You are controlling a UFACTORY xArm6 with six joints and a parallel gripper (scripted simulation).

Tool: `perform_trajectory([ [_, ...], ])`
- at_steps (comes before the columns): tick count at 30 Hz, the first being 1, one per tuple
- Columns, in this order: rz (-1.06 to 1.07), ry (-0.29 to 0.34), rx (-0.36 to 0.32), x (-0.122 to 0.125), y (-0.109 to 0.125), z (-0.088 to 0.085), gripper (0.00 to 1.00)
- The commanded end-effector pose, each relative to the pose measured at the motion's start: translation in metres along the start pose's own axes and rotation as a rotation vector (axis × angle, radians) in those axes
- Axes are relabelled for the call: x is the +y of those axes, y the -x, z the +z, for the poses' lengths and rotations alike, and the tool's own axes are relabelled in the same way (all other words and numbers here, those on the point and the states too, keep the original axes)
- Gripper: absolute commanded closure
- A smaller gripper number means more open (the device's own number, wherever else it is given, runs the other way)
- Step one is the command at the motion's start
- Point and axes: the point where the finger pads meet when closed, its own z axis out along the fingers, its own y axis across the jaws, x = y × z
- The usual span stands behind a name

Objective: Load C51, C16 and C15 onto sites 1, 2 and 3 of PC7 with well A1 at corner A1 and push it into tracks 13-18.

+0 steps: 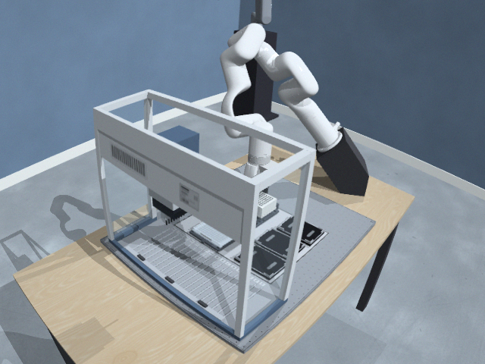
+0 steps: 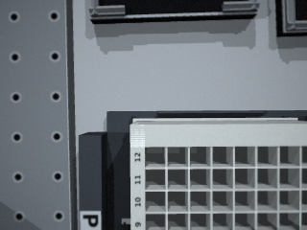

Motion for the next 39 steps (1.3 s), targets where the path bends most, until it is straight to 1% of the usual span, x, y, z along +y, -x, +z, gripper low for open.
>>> perform_trajectory([
  [1,0.001,0.003,0.000,0.001,0.000,0.000,1.00],
  [16,0.001,0.003,0.000,0.001,0.000,0.000,1.00],
  [39,0.001,0.003,0.000,0.001,0.000,0.014,1.00],
])
